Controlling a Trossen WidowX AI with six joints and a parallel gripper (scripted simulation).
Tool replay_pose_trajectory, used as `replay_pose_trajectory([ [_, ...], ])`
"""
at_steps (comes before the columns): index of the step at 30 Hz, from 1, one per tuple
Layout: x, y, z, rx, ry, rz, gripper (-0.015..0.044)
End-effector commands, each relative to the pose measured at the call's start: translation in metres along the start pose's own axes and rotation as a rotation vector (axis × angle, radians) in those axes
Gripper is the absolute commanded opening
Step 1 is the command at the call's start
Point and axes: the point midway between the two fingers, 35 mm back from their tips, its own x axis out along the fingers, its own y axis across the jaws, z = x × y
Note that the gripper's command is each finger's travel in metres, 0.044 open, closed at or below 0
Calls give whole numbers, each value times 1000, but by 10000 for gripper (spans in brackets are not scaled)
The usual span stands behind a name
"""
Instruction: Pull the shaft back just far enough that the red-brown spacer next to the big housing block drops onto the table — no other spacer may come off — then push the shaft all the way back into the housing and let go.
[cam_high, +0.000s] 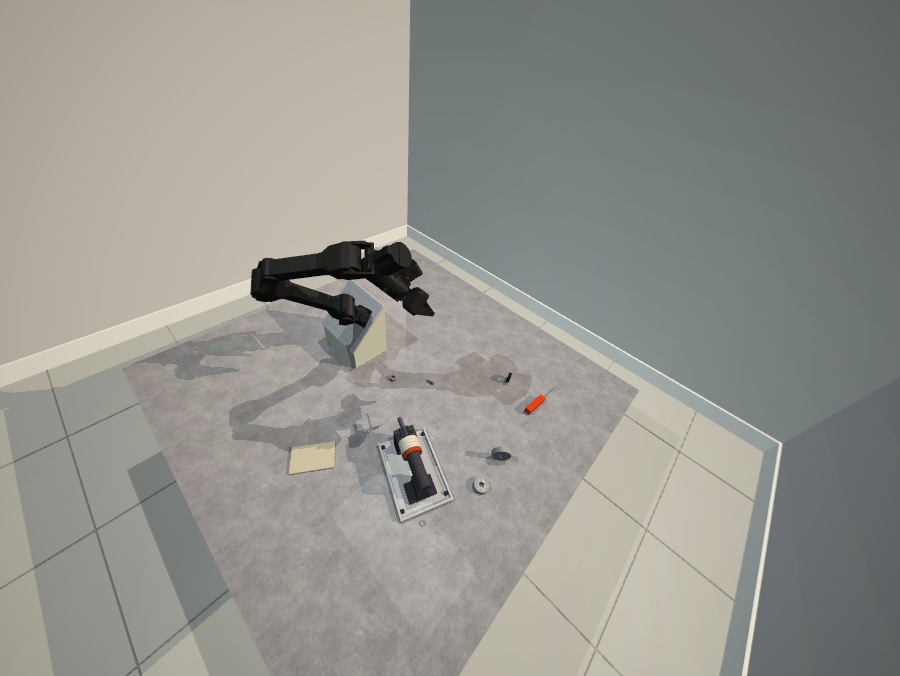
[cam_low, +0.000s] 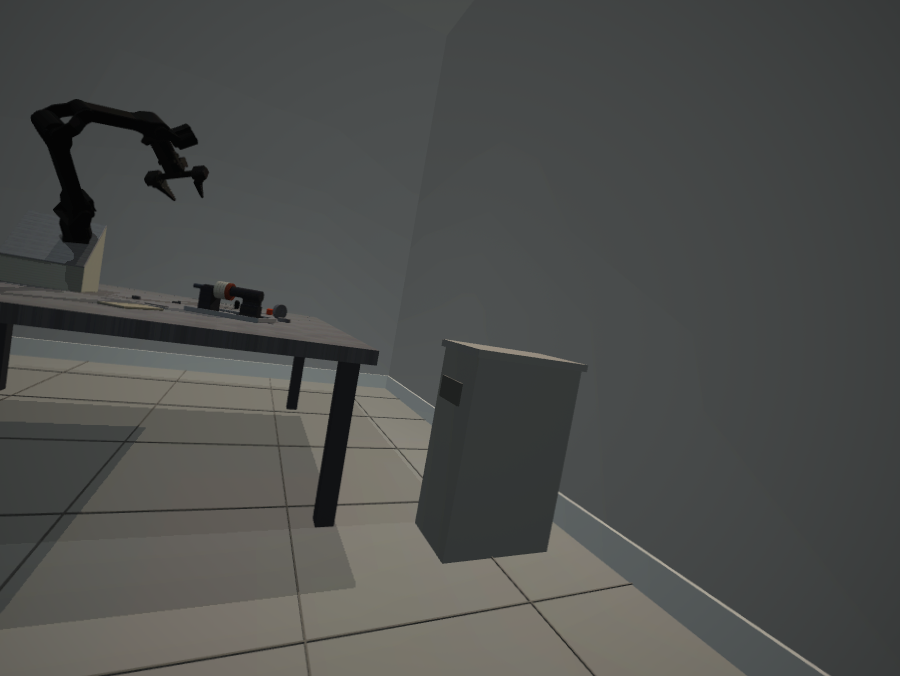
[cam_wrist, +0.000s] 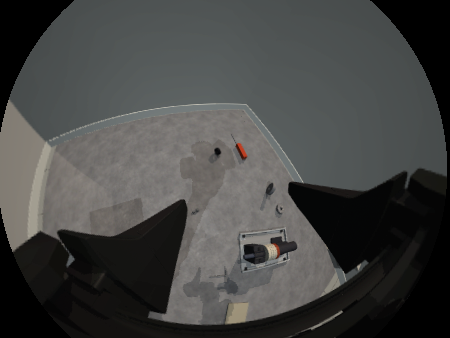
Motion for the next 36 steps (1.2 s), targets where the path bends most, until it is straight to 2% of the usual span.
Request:
replay_pose_trajectory([
  [1, 41, -31, -52, 393, 187, -5, 440],
  [8, 82, -54, -125, 861, 407, -67, 440],
  [12, 105, -63, -183, 1209, 567, -169, 440],
  [20, 133, -52, -271, 1680, 803, -391, 440],
  [36, 134, -48, -274, 1702, 815, -404, 440],
])
